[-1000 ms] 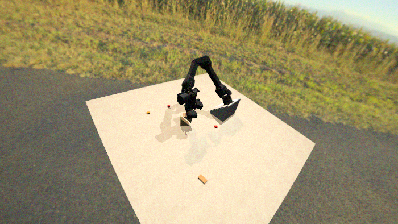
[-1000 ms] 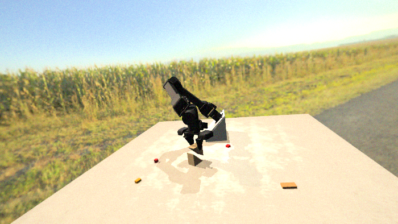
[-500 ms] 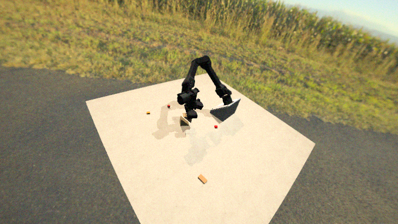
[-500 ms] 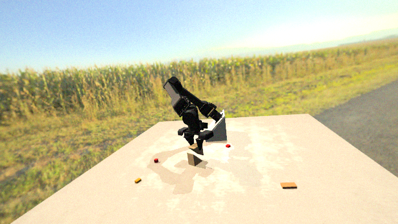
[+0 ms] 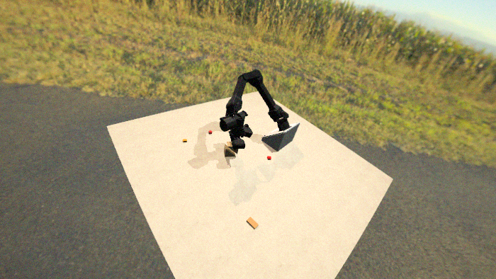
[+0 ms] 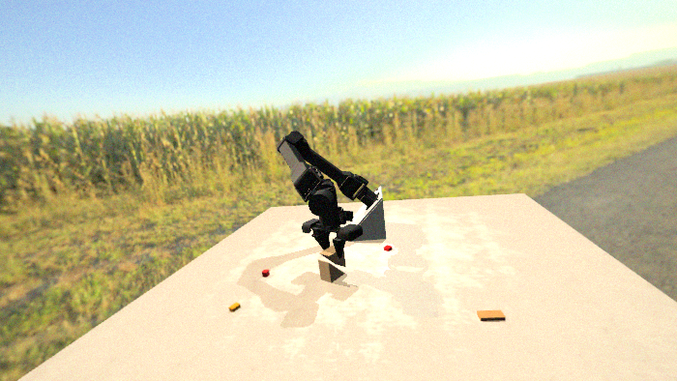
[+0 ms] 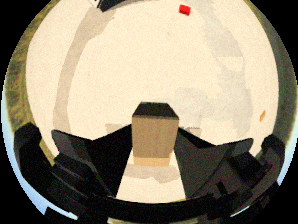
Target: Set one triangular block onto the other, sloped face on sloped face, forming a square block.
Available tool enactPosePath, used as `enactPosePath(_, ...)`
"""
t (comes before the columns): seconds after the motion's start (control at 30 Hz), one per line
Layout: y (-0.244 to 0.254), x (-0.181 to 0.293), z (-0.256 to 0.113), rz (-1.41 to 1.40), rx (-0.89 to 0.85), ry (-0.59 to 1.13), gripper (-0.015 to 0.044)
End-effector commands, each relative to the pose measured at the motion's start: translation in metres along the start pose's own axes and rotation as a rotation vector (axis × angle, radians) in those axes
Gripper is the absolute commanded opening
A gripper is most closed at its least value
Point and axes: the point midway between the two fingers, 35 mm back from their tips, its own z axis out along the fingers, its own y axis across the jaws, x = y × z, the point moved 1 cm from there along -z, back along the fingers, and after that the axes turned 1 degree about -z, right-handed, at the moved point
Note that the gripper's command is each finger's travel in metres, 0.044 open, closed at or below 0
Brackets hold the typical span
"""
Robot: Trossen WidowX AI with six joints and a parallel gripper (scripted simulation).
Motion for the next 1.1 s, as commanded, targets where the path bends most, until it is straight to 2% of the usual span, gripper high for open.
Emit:
enactPosePath(0.0, -0.001, 0.001, 0.002, -0.006, 0.000, 0.002, 0.0000)
enactPosePath(1.07, -0.001, 0.006, 0.015, -0.008, 0.004, 0.002, 0.0000)
